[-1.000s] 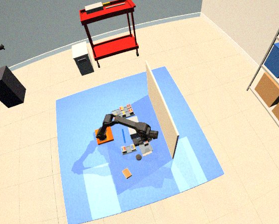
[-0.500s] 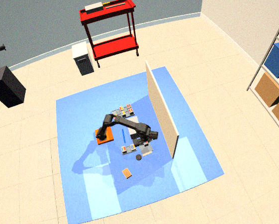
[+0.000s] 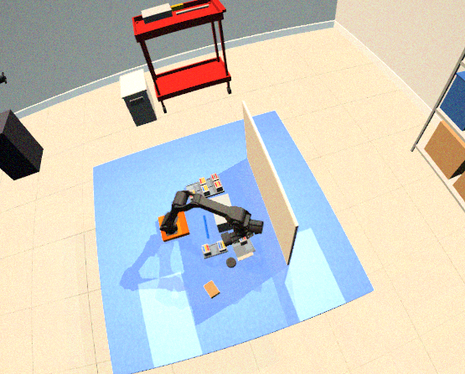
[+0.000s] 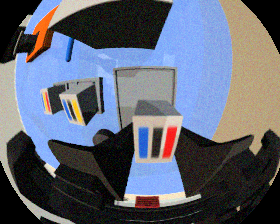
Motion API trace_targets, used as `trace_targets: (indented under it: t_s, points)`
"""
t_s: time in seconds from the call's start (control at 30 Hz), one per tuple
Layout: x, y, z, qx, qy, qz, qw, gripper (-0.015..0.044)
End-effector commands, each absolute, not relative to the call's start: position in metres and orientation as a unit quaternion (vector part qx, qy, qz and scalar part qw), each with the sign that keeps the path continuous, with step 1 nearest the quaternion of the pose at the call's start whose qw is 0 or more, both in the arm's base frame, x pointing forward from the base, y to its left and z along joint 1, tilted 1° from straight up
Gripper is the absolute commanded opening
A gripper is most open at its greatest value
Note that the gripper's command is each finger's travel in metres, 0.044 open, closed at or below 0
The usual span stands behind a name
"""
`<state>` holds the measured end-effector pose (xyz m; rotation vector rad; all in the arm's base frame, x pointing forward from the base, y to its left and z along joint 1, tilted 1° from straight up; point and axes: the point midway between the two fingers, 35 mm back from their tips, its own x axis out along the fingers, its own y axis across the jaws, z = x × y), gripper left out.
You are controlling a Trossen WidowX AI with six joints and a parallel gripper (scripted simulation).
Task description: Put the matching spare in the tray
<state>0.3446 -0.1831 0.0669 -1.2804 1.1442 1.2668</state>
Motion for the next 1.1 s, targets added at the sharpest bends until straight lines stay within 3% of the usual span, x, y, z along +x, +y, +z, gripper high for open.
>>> trace_targets:
  t_s: [0.0, 1.07]
  points:
    - [0.344, -0.183, 0.064, -0.526, 0.470, 0.521, 0.481, 0.0000]
    - [0.340, -0.181, 0.041, -0.525, 0.470, 0.521, 0.481, 0.0000]
